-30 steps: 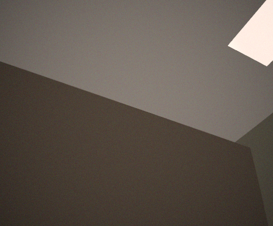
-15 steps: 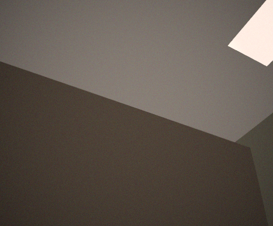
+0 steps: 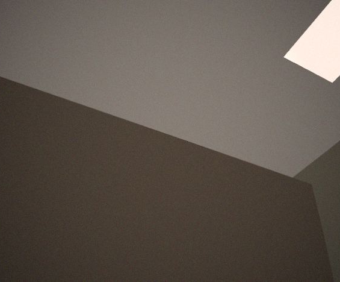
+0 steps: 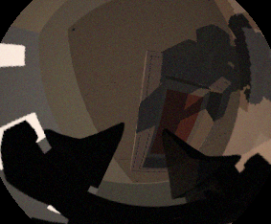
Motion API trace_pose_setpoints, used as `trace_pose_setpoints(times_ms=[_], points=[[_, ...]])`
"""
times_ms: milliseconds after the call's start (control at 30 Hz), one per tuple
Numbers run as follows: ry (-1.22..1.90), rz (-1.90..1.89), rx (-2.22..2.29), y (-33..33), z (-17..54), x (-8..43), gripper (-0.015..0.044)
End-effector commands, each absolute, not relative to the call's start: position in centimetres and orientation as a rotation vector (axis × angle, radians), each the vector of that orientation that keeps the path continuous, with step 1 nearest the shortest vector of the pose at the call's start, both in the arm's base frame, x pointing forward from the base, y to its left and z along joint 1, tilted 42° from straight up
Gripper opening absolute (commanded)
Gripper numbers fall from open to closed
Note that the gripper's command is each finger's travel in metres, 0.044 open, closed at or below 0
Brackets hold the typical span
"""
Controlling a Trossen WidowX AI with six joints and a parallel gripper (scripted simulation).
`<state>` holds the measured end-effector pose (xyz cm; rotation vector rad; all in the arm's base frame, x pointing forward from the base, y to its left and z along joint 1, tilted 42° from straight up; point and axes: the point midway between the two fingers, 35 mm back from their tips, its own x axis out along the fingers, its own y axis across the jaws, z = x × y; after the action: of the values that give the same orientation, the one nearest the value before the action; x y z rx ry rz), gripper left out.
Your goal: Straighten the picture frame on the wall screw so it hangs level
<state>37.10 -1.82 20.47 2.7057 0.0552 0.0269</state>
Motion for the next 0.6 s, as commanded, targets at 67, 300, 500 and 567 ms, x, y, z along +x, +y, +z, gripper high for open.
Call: trace_pose_setpoints(times_ms=[67, 300, 500, 567], points=[[0.049, 0.028, 2.707, -1.90, 20.57, 37.16, 0.0234], [0.049, 0.028, 2.707, -1.90, 20.57, 37.16, 0.0070], [0.049, 0.028, 2.707, -1.90, 20.57, 37.16, 0.0030], [0.049, 0.028, 2.707, -1.90, 20.57, 37.16, 0.0000]])
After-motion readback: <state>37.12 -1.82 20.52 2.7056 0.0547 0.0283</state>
